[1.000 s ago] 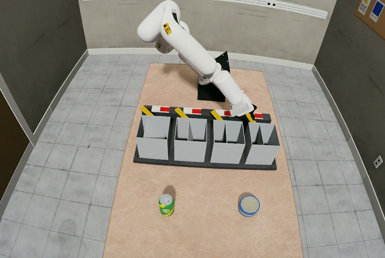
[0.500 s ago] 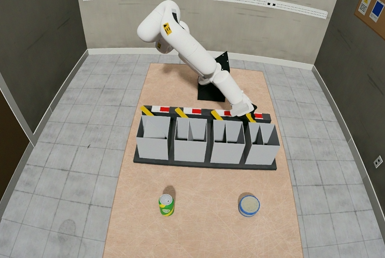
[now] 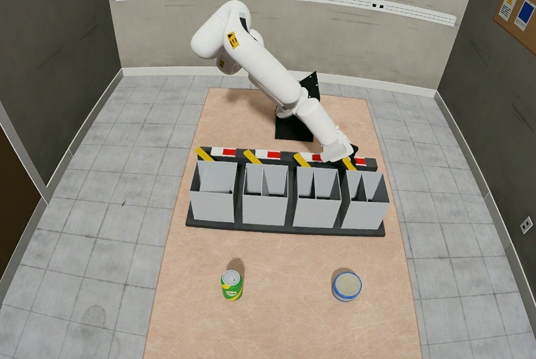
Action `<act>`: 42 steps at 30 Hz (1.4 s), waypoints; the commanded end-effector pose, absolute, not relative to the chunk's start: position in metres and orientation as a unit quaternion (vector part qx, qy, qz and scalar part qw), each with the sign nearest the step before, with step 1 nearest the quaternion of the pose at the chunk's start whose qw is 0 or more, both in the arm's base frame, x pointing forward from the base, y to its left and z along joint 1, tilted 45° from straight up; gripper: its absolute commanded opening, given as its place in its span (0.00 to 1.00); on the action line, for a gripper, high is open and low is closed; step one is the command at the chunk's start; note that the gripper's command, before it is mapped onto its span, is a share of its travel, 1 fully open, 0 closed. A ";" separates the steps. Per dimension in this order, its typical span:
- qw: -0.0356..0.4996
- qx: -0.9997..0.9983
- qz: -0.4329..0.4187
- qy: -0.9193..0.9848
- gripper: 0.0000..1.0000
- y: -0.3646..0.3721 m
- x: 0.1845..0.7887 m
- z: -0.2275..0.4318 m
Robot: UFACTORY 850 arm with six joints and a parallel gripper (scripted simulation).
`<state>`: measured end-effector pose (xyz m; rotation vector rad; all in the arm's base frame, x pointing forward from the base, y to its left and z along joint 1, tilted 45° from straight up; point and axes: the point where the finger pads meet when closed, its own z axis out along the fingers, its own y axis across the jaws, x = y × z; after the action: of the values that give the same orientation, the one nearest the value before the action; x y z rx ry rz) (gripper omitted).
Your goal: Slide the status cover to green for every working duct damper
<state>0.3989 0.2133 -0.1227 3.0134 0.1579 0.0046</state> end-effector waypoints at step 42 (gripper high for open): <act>0.063 0.997 0.002 0.053 0.39 0.225 0.400 -0.045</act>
<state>0.3978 0.2228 -0.0453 3.0186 0.1592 0.0470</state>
